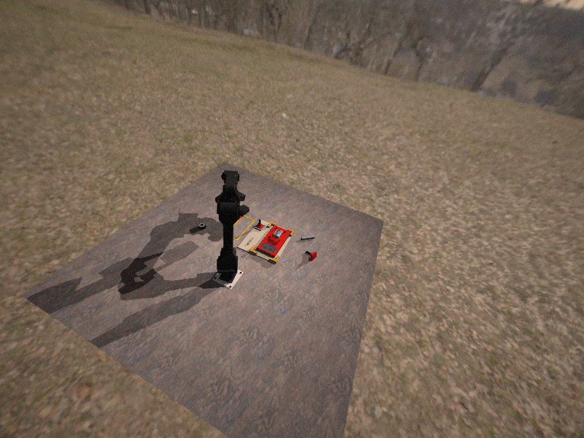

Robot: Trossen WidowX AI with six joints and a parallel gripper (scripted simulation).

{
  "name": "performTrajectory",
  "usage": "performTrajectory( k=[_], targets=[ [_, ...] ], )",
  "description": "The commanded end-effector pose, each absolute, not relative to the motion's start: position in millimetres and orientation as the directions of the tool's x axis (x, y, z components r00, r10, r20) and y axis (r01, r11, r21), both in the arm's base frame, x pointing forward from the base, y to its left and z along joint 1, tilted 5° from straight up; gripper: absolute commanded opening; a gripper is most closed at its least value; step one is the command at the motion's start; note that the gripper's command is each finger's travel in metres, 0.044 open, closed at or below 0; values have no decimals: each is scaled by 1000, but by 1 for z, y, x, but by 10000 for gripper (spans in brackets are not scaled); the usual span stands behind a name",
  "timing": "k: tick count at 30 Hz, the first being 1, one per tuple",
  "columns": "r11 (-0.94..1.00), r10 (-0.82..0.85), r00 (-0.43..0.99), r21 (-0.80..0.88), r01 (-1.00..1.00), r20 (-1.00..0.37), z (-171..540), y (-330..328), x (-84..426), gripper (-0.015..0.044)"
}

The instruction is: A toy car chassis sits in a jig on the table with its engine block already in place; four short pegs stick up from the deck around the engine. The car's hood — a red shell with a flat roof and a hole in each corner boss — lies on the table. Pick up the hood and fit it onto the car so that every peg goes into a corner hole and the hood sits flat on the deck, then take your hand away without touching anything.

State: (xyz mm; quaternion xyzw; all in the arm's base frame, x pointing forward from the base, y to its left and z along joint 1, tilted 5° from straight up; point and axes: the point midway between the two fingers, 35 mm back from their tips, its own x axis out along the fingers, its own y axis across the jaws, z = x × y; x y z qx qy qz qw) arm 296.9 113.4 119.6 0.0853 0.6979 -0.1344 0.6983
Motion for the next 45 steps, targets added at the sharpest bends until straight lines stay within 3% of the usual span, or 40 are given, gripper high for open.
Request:
performTrajectory(
  k=[1, 45],
  targets=[
    [952, -68, -8, -67, 300, -998, 122, 99, 305, 0],
    [973, -87, 6, -84, 217, -996, 140, -81, 335, 0]
  ],
)
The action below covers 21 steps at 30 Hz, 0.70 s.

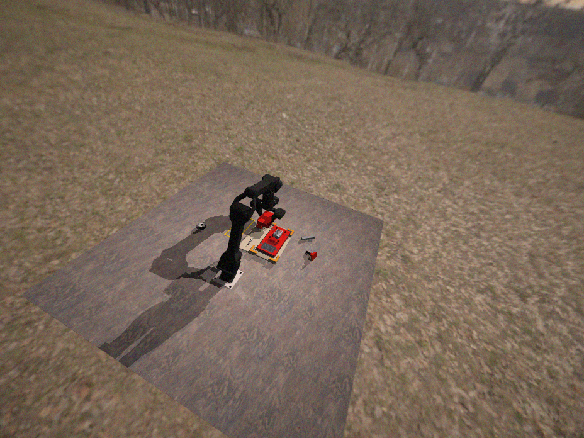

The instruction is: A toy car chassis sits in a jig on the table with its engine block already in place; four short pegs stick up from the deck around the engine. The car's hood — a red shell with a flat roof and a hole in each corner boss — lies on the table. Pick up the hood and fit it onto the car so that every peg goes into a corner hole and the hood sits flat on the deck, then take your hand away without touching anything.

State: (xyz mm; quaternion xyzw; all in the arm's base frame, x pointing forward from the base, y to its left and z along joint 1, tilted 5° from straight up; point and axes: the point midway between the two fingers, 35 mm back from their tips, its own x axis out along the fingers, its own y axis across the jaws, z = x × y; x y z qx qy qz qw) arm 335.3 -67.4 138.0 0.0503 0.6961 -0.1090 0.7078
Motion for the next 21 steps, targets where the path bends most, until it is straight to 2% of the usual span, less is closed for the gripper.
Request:
performTrajectory(
  k=[1, 13, 21],
  targets=[
    [973, -87, 6, -84, 216, -996, 140, -85, 335, 0],
    [976, -89, -3, -88, 197, -996, 145, -136, 325, 0],
    [977, -89, -3, -88, 196, -996, 138, -137, 325, 0]
  ],
)
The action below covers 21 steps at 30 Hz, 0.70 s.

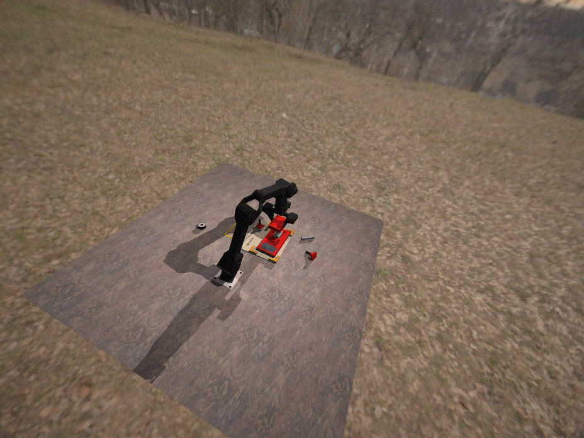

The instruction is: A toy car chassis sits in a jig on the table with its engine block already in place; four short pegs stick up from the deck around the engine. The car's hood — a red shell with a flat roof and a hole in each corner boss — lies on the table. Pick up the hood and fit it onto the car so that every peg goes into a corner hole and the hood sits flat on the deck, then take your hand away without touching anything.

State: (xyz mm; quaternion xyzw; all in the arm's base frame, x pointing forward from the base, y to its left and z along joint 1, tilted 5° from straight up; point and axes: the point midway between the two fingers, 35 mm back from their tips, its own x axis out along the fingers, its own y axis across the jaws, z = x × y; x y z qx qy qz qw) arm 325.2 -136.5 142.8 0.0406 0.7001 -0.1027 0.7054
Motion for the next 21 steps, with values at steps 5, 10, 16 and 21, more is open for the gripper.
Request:
performTrajectory(
  k=[5, 10, 16, 21],
  targets=[
    [977, -90, -3, -88, 196, -996, 121, -142, 323, 0],
    [977, -90, -4, -89, 196, -996, 101, -146, 321, 0],
    [977, -90, -4, -89, 196, -996, 95, -147, 321, 0],
    [977, -90, -4, -89, 196, -996, 95, -147, 321, 0]
  ],
)
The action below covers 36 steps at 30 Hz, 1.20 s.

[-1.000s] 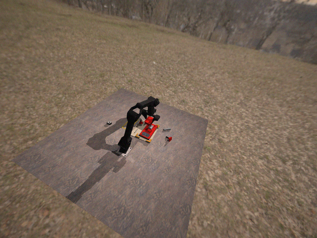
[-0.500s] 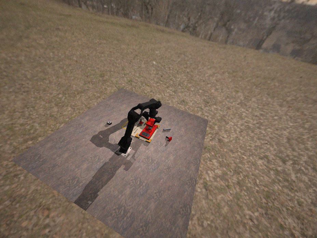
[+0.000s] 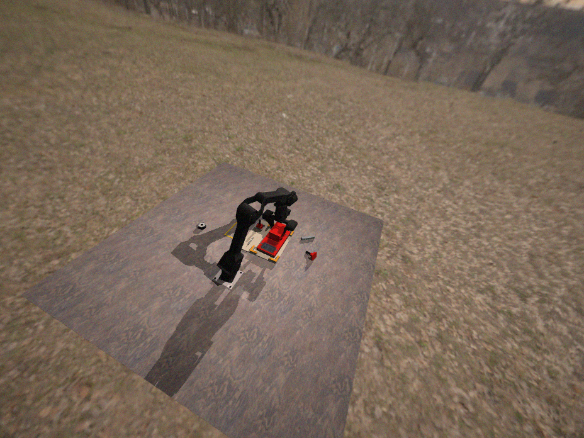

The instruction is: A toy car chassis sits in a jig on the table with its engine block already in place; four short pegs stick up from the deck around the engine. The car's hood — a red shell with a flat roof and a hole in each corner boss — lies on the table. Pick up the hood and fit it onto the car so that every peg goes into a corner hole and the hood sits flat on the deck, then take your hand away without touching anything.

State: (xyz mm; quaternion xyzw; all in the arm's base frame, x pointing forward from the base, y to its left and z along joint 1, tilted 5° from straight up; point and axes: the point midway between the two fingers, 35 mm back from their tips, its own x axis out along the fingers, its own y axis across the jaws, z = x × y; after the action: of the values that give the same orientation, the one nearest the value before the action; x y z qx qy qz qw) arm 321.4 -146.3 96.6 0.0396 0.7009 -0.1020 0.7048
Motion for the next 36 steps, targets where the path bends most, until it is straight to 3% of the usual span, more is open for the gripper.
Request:
performTrajectory(
  k=[1, 36],
  targets=[
    [977, -90, -4, -89, 196, -996, 95, -147, 321, 0],
    [977, -90, -4, -89, 196, -996, 90, -147, 322, 0]
  ],
)
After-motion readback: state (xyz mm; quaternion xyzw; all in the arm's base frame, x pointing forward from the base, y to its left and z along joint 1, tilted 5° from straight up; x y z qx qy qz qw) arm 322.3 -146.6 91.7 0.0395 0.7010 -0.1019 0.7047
